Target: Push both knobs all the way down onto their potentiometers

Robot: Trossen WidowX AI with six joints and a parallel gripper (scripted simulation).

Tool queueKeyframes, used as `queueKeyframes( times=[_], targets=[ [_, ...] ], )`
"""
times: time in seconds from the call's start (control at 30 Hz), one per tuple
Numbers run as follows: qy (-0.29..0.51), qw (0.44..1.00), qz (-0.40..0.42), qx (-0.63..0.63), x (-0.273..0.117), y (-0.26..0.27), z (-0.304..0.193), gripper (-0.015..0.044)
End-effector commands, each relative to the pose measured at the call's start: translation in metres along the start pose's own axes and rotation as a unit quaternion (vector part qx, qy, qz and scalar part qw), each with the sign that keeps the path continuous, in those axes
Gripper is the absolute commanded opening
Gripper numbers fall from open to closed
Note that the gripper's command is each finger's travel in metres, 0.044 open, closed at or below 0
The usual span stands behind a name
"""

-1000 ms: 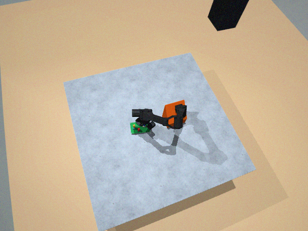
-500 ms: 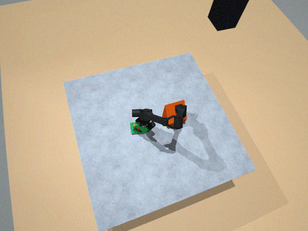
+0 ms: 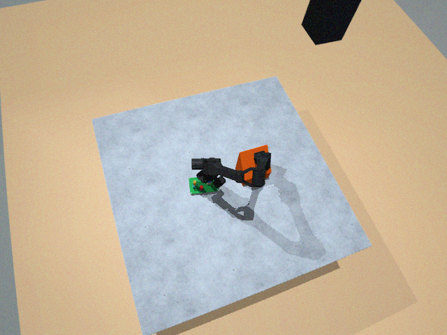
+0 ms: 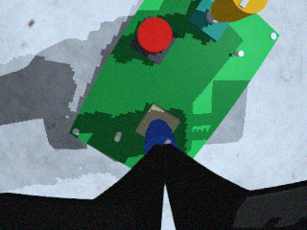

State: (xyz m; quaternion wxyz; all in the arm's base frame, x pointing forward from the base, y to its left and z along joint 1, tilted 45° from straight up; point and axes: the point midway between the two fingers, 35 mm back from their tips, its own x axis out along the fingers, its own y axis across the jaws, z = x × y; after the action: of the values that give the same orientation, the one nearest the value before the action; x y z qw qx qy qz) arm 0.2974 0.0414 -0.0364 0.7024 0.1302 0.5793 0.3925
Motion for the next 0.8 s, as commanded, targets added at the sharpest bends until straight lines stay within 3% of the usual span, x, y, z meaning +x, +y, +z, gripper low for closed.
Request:
queueKeyframes(
  times=[0.0, 0.5, 0.77],
  targets=[
    [0.004, 1.000, 0.003, -0.007, 0.004, 0.001, 0.001, 0.0000],
    [0.005, 1.000, 0.002, -0.007, -0.018, 0.001, 0.001, 0.0000],
    [0.005, 1.000, 0.005, -0.004, -0.013, 0.002, 0.001, 0.0210]
  ],
)
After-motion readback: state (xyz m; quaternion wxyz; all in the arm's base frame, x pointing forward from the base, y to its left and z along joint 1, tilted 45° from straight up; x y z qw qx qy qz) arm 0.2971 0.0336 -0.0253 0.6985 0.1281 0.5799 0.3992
